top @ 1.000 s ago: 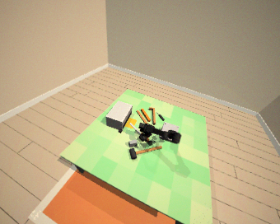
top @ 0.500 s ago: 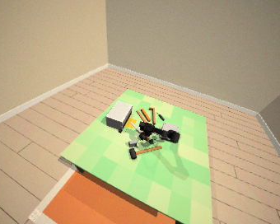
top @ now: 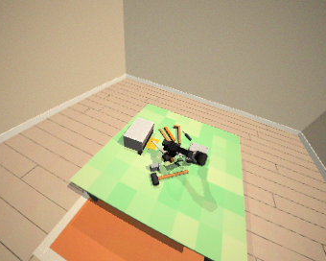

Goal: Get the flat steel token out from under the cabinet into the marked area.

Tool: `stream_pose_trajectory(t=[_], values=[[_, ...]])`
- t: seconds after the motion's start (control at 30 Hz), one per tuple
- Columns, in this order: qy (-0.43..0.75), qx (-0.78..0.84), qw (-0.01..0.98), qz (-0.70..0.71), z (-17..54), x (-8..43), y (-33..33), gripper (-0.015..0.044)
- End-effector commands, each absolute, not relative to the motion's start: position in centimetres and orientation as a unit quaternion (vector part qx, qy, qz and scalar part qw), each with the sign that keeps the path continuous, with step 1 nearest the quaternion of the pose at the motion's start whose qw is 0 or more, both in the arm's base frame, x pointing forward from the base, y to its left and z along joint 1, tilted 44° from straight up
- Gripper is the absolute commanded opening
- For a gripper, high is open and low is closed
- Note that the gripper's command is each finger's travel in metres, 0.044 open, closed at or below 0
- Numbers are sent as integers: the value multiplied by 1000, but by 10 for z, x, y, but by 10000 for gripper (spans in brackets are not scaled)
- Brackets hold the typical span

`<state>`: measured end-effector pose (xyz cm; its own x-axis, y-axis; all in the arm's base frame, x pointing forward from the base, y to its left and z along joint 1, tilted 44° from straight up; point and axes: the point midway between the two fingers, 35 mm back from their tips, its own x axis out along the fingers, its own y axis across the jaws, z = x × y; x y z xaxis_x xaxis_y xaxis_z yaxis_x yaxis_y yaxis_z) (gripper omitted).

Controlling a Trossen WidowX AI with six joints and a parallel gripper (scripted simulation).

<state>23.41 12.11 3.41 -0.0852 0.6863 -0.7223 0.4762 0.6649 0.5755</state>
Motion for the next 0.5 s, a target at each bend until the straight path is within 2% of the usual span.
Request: stream_pose_trajectory(t=[0.0,0.47], values=[[728,399,549,96,32,237,117,0],[728,399,549,95,21,241,106,0]])
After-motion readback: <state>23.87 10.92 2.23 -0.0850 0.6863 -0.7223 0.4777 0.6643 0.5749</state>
